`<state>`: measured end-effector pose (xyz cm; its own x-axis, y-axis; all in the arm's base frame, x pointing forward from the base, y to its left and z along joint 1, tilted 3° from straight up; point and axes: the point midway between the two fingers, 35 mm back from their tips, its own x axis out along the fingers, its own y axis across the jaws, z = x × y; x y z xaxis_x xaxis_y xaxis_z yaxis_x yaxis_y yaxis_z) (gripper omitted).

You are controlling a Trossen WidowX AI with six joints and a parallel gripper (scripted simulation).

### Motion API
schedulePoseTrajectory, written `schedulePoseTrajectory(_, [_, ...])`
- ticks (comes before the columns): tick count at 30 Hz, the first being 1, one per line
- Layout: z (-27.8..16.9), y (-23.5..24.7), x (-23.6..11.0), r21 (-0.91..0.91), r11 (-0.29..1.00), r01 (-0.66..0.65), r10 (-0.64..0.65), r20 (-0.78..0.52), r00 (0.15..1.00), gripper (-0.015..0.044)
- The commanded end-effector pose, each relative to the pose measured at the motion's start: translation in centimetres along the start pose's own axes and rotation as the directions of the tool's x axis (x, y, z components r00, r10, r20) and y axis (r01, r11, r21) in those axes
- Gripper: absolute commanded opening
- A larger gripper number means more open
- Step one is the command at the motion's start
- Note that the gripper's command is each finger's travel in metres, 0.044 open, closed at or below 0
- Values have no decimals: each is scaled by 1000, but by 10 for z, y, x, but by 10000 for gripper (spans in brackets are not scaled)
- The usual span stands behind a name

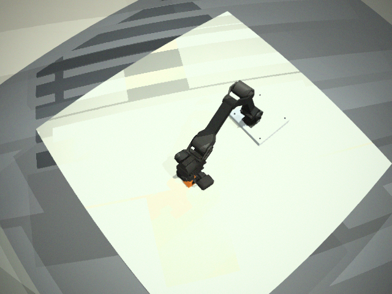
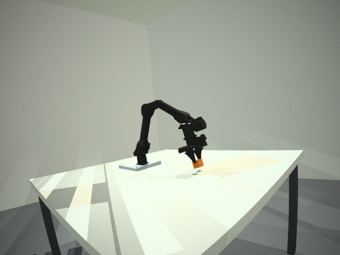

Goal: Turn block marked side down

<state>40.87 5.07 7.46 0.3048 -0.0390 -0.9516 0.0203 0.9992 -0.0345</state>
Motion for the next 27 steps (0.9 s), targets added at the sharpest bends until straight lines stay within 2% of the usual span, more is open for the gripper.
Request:
schedulePoseTrajectory(1, [-3,0,0,-5,1000,4,-4,56,998,0])
schedulePoseTrajectory(15, [-9,-1,-1,1,1000,2,-2,244,970,0])
schedulePoseTrajectory(20, [-10,-1,-1,2,1000,1,-2,266,964,0])
schedulePoseTrajectory(27, [-6,1,14,-3,1000,1,0,364,931,0])
